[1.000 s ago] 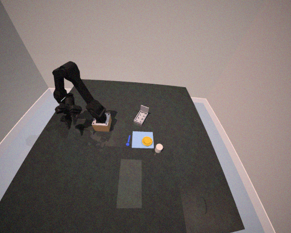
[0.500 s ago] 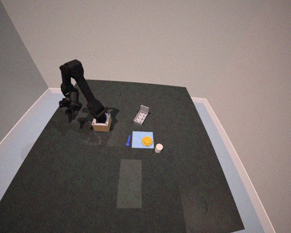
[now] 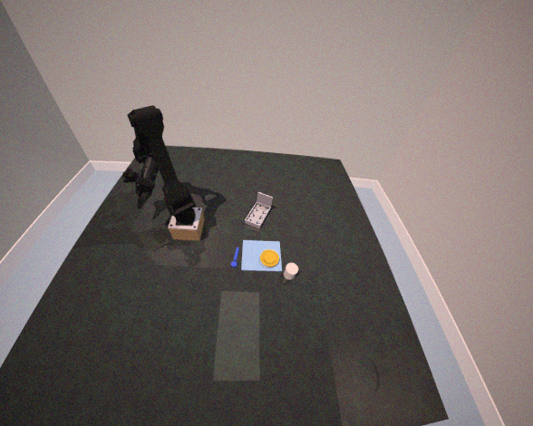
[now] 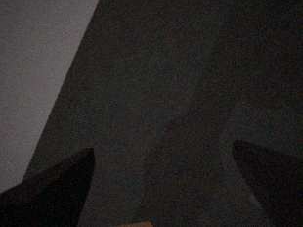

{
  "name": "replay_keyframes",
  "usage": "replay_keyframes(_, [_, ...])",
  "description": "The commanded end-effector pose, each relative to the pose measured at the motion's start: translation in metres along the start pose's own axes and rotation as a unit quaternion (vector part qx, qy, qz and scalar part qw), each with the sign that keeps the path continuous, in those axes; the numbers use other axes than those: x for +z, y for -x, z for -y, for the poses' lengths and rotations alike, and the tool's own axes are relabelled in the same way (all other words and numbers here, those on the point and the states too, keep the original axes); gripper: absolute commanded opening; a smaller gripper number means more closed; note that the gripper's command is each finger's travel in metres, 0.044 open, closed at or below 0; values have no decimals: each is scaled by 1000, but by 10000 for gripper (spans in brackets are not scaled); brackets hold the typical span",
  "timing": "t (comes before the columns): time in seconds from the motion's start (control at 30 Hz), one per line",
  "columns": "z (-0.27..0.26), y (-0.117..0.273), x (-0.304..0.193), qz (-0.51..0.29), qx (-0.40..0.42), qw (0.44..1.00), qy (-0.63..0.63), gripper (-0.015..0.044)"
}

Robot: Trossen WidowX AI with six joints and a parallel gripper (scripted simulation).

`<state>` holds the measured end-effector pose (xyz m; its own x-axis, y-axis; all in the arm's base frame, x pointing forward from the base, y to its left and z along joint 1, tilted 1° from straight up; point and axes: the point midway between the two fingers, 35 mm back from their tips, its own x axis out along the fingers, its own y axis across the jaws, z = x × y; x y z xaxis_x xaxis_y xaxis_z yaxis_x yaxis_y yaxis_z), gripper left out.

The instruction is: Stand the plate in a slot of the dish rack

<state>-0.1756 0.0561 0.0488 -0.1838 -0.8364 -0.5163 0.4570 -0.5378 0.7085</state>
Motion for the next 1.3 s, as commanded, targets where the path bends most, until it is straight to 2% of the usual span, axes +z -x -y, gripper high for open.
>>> replay_keyframes(0.0, [10, 14, -8, 15, -29, 999, -29, 400])
replay_keyframes(0.63, [40, 93, -71, 120, -166, 954, -218, 400])
replay_keyframes(1.27, [32, 153, -170, 217, -271, 841, -416, 400])
